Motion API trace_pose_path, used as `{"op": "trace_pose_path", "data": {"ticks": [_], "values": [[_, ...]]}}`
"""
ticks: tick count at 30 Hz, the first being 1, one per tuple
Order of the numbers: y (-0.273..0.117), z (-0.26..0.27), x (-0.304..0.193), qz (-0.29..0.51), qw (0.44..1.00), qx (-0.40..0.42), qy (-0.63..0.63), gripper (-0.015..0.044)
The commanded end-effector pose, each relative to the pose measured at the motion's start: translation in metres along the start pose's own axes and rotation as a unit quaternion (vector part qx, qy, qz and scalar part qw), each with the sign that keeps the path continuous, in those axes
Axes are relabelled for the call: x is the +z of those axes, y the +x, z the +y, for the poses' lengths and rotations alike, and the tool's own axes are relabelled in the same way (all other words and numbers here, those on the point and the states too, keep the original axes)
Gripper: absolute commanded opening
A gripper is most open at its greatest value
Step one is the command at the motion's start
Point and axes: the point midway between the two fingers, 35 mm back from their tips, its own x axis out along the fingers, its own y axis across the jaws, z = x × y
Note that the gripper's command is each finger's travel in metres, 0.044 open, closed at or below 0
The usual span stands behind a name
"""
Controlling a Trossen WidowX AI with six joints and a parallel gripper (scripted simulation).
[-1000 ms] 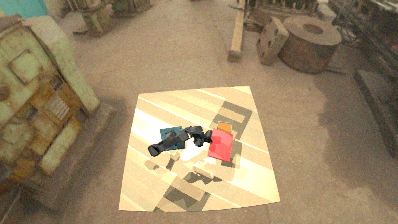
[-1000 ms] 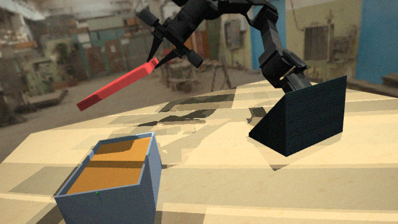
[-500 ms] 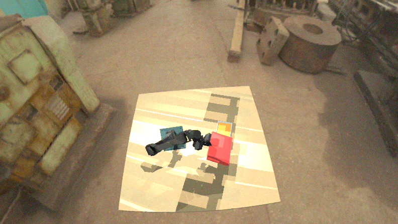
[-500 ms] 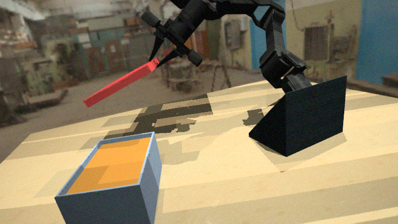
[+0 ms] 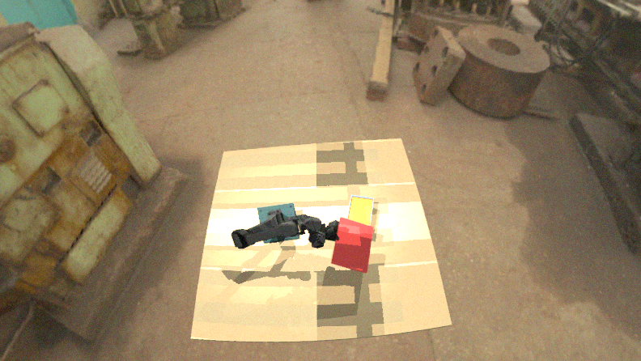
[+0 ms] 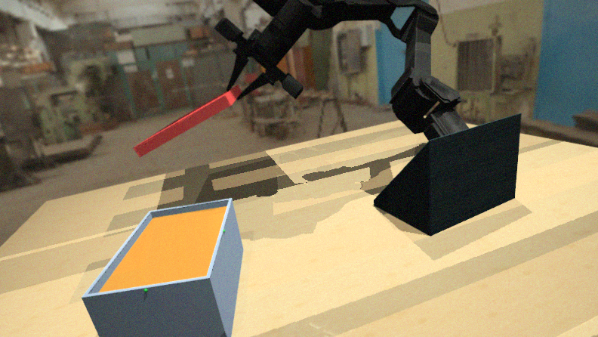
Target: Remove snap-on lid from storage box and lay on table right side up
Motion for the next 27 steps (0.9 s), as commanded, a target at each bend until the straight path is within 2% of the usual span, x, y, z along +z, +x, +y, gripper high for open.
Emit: {"op": "trace_pose_path", "data": {"ticks": [1,27], "values": [[-0.003,0.003,0.011,0.002,1.0,0.007,0.002,0.0],[-0.004,0.001,0.053,0.001,1.0,0.008,0.002,0.0]]}}
